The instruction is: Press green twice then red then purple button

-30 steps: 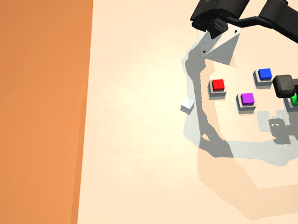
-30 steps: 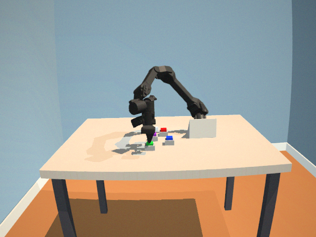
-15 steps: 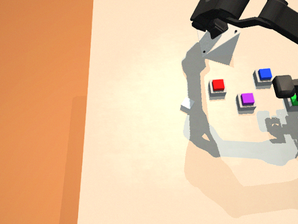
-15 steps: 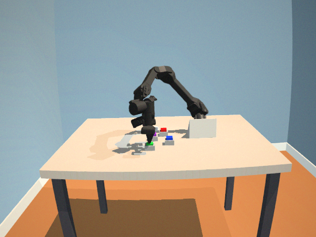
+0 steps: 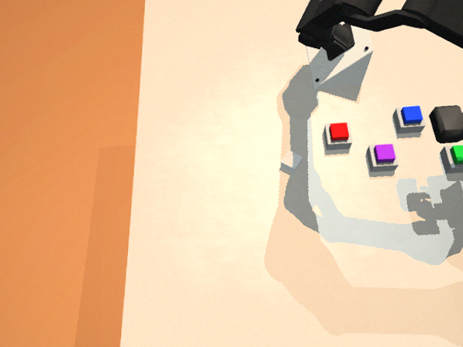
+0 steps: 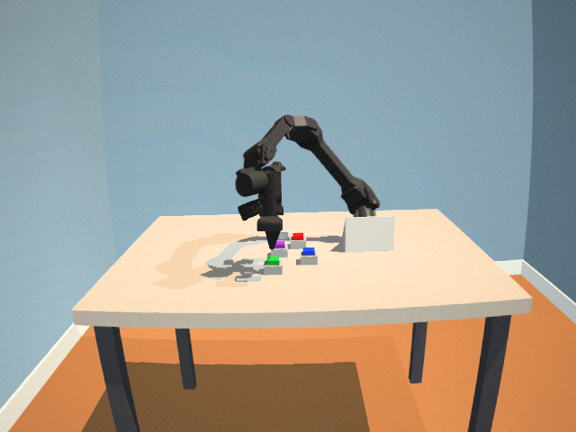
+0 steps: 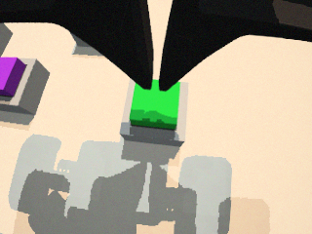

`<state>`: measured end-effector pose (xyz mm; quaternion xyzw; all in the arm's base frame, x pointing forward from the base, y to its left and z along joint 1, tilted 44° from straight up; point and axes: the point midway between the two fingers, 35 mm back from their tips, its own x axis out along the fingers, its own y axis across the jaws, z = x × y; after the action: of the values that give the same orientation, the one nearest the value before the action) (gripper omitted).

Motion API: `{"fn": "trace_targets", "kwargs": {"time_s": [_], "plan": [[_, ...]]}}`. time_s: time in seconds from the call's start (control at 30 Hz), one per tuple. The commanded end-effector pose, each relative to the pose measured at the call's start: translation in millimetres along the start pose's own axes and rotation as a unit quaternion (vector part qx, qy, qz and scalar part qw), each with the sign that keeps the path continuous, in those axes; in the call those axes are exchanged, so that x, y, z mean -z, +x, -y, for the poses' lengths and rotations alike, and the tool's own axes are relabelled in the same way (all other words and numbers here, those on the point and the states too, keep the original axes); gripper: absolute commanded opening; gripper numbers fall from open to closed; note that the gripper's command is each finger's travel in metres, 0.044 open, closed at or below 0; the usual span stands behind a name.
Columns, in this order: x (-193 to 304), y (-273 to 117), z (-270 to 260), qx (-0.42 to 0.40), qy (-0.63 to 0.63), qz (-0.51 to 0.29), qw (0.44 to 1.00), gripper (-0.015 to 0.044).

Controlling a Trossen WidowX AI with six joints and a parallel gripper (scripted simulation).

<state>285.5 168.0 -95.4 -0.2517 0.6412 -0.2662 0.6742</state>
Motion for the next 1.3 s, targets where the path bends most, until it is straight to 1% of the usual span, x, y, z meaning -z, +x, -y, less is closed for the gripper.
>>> {"fn": "trace_targets", "kwargs": {"time_s": [0.0, 0.63, 1.27], "plan": [[0.7, 4.6, 0.7, 0.002, 0.002, -0.005, 1.000, 0.0020], [1.1, 35.0, 1.3, 0.003, 0.002, -0.005, 1.000, 0.0020], [1.1, 35.3, 1.3, 0.003, 0.002, -0.005, 1.000, 0.0020]]}}
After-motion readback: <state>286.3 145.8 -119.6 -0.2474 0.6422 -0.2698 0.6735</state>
